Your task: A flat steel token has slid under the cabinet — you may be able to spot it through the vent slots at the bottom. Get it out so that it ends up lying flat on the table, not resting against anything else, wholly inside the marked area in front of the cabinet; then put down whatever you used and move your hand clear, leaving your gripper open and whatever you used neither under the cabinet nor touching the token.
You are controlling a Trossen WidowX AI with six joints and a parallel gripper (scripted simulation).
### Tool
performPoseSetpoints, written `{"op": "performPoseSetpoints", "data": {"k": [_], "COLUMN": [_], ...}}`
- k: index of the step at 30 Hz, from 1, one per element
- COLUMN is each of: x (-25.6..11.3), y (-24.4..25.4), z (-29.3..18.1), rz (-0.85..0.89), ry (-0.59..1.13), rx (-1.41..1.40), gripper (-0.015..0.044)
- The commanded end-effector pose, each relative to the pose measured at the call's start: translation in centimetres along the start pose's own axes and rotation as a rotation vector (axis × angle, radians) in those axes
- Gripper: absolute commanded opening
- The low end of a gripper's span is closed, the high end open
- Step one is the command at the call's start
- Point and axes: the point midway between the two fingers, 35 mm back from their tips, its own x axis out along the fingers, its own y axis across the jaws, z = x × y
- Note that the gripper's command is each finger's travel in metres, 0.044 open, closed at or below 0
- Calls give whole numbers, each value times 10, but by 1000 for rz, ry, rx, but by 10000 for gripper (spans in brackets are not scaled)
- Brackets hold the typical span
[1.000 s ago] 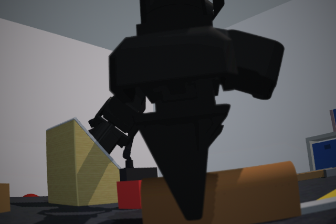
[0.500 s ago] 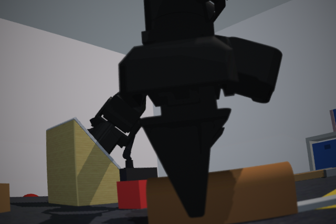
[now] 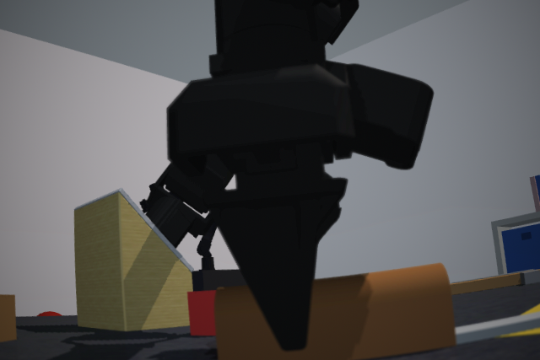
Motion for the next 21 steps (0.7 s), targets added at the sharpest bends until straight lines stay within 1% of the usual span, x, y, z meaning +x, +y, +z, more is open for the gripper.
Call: {"op": "performPoseSetpoints", "data": {"k": [1, 21], "x": [1, 0], "y": [0, -2], "z": [-14, -59], "rz": [4, 2], "ry": [4, 6], "rx": [10, 11], "gripper": [0, 0]}}
